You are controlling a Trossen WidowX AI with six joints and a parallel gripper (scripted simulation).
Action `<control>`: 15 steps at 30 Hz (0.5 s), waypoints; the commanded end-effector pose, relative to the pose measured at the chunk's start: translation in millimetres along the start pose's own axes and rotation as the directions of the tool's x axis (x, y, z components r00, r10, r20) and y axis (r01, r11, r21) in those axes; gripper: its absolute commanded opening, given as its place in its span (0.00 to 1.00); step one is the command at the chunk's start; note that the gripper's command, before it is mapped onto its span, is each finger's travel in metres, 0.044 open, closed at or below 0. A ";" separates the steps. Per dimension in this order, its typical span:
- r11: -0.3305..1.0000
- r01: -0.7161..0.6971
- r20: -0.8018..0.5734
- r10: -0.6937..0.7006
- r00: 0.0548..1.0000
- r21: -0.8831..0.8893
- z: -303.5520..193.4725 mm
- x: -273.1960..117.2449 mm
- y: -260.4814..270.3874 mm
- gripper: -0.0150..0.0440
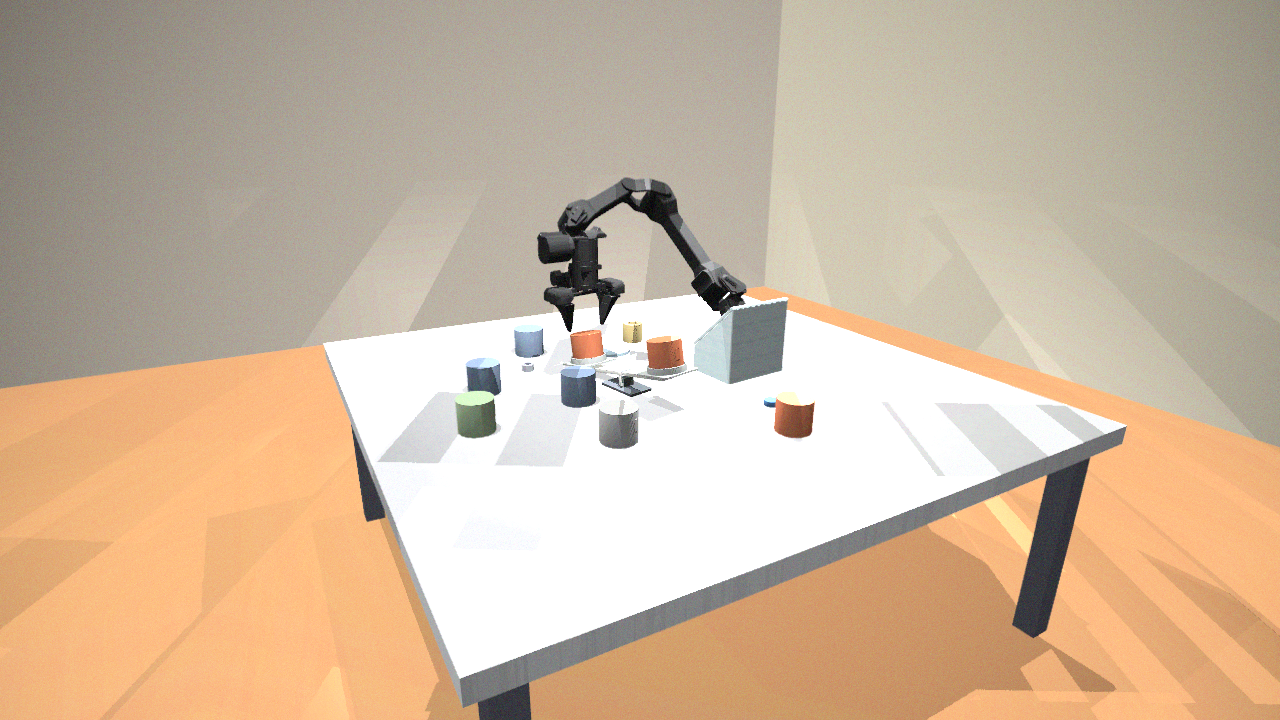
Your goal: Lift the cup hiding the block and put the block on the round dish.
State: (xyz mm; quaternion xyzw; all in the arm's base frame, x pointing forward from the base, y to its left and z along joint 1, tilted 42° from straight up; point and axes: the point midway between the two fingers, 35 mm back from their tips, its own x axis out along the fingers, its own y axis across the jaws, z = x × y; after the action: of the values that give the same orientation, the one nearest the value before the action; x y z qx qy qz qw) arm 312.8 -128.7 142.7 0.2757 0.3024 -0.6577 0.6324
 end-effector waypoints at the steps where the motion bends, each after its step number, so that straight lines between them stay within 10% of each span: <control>1: 1.000 0.005 -0.004 -0.005 1.000 -0.010 -1.6 7.4 -0.8 1.00; 15: 1.000 0.005 -0.003 -0.005 1.000 -0.009 -1.6 30.0 -0.2 1.00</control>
State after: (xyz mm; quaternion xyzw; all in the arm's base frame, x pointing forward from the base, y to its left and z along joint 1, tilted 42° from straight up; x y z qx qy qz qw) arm 312.5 -145.0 124.9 0.2752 0.3021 -0.6583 0.6322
